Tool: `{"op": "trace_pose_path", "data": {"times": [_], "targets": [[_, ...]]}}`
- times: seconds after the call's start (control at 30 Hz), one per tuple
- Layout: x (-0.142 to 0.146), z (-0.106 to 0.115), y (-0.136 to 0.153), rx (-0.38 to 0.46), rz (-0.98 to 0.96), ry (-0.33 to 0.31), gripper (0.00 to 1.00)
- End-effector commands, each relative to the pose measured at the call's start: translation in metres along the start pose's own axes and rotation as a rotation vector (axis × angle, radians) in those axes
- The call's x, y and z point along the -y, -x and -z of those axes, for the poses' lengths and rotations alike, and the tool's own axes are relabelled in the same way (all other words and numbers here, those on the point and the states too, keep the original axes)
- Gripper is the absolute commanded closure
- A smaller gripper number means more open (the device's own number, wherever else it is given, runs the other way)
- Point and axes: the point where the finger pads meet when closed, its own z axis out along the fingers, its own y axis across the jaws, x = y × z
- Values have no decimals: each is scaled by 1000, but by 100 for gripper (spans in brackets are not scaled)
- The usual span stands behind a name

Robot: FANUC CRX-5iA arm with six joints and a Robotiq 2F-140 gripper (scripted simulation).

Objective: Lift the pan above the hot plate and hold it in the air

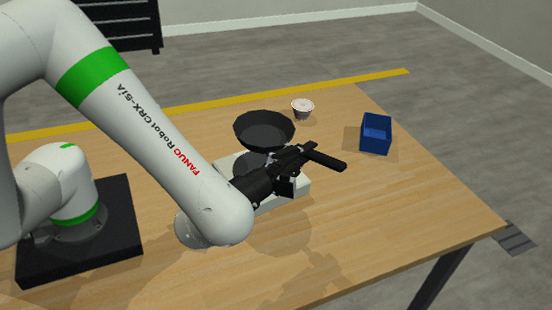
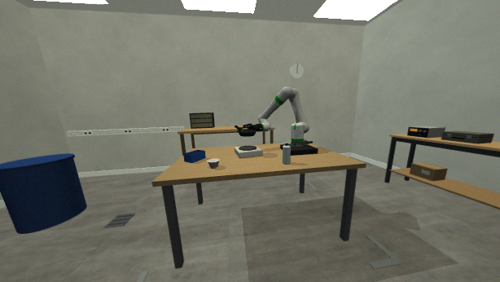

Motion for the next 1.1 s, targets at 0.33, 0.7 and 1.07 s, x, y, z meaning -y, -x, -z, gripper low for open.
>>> {"op": "trace_pose_path", "data": {"times": [0.33, 0.7, 1.07], "targets": [[10, 0, -2, 0, 1, -2, 90], [12, 0, -3, 0, 1, -2, 90], [12, 0, -3, 0, 1, -2, 90]]}}
